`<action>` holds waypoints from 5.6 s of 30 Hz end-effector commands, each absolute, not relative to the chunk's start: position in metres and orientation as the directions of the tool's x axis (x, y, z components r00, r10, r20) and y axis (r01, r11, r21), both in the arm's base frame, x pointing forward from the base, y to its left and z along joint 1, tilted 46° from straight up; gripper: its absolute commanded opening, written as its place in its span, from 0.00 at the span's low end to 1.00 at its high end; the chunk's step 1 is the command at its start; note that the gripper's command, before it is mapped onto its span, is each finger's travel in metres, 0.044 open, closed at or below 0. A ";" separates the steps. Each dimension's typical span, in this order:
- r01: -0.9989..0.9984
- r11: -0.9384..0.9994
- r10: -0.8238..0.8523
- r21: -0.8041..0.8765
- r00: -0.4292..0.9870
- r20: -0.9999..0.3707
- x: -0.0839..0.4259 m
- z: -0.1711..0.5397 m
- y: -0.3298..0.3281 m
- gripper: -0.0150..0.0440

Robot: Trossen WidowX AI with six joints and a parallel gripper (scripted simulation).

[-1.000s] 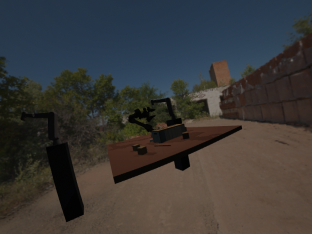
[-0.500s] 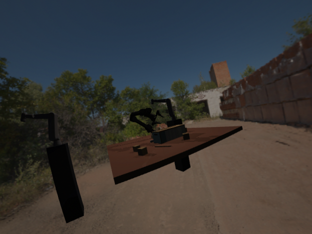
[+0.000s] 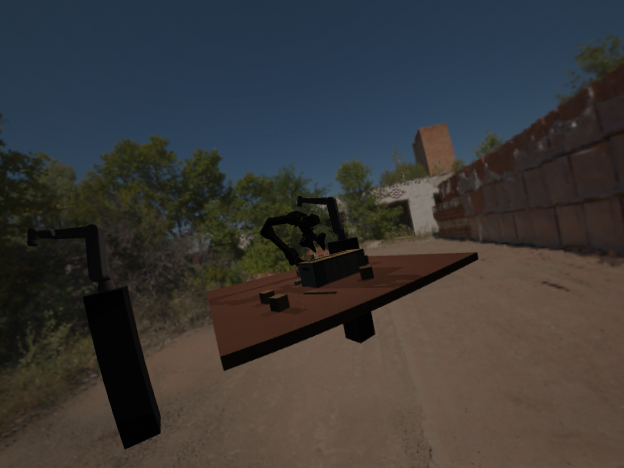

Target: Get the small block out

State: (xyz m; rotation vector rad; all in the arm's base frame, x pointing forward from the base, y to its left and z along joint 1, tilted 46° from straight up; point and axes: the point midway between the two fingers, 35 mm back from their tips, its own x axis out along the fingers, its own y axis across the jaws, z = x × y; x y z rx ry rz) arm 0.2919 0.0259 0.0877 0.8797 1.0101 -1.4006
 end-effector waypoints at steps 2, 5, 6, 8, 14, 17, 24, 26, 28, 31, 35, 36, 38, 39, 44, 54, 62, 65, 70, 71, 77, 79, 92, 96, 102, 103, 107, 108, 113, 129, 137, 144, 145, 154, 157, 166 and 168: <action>0.992 -0.087 -0.424 -0.088 -0.117 -0.898 0.292 0.086 0.023 0.93; 0.992 -0.087 -0.424 -0.088 -0.117 -0.898 0.292 0.086 0.023 0.93; 0.992 -0.087 -0.424 -0.088 -0.117 -0.898 0.292 0.086 0.023 0.93; 0.992 -0.087 -0.424 -0.088 -0.117 -0.898 0.292 0.085 0.023 0.93; 0.992 -0.087 -0.423 -0.088 -0.117 -0.898 0.292 0.079 0.018 0.93; 0.992 -0.087 -0.423 -0.088 -0.116 -0.898 0.292 0.075 0.015 0.93; 0.992 -0.086 -0.423 -0.087 -0.116 -0.899 0.293 0.066 0.007 0.93; 0.992 -0.086 -0.423 -0.087 -0.116 -0.899 0.293 0.064 0.005 0.93; 0.992 -0.086 -0.423 -0.087 -0.116 -0.899 0.293 0.061 0.003 0.93; 0.992 -0.086 -0.423 -0.087 -0.116 -0.899 0.293 0.058 0.000 0.93; 0.992 -0.086 -0.424 -0.087 -0.116 -0.898 0.292 0.053 -0.004 0.93; 0.992 -0.086 -0.424 -0.087 -0.116 -0.898 0.292 0.052 -0.005 0.93; 0.992 -0.086 -0.424 -0.087 -0.115 -0.898 0.292 0.049 -0.007 0.93; 0.992 -0.086 -0.424 -0.087 -0.115 -0.898 0.292 0.048 -0.008 0.93; 0.992 -0.087 -0.424 -0.087 -0.115 -0.898 0.291 0.042 -0.014 0.93; 0.992 -0.087 -0.425 -0.087 -0.116 -0.898 0.289 0.030 -0.024 0.93; 0.992 -0.092 -0.420 -0.081 -0.112 -0.900 0.291 0.025 -0.015 0.93; 0.992 -0.092 -0.420 -0.081 -0.113 -0.900 0.291 0.020 -0.009 0.93; 0.992 -0.092 -0.420 -0.081 -0.113 -0.901 0.291 0.011 -0.001 0.93; 0.992 -0.092 -0.420 -0.081 -0.113 -0.901 0.291 0.010 0.001 0.93; 0.992 -0.092 -0.419 -0.081 -0.112 -0.901 0.291 0.000 0.011 0.93; 0.992 -0.092 -0.419 -0.081 -0.112 -0.901 0.291 -0.004 0.015 0.93; 0.993 -0.092 -0.418 -0.081 -0.112 -0.902 0.291 -0.027 0.037 0.93; 0.993 -0.092 -0.417 -0.080 -0.112 -0.902 0.291 -0.034 0.045 0.93; 0.993 -0.092 -0.417 -0.080 -0.111 -0.902 0.291 -0.044 0.055 0.93; 0.993 -0.092 -0.417 -0.080 -0.111 -0.902 0.291 -0.046 0.057 0.93; 0.993 -0.092 -0.416 -0.080 -0.111 -0.903 0.291 -0.053 0.064 0.93; 0.993 -0.092 -0.416 -0.080 -0.111 -0.903 0.291 -0.054 0.066 0.93; 0.993 -0.092 -0.415 -0.080 -0.111 -0.903 0.291 -0.063 0.075 0.93; 0.993 -0.084 -0.418 -0.086 -0.114 -0.901 0.296 -0.023 0.121 0.93; 0.967 0.178 -0.441 -0.182 -0.088 -0.893 0.295 -0.028 0.123 0.75; 0.534 0.721 -0.499 -0.441 -0.041 -0.866 0.288 -0.034 0.132 0.74; 0.439 0.767 -0.507 -0.468 -0.033 -0.861 0.287 -0.035 0.134 0.74; -0.483 0.708 -0.571 -0.516 0.040 -0.820 0.278 -0.041 0.146 0.74; -0.646 0.596 -0.583 -0.476 0.059 -0.810 0.276 -0.042 0.148 0.74; -0.957 0.144 -0.615 -0.253 0.114 -0.780 0.269 -0.046 0.156 0.74; -0.982 0.032 -0.620 -0.186 0.126 -0.774 0.268 -0.046 0.158 0.74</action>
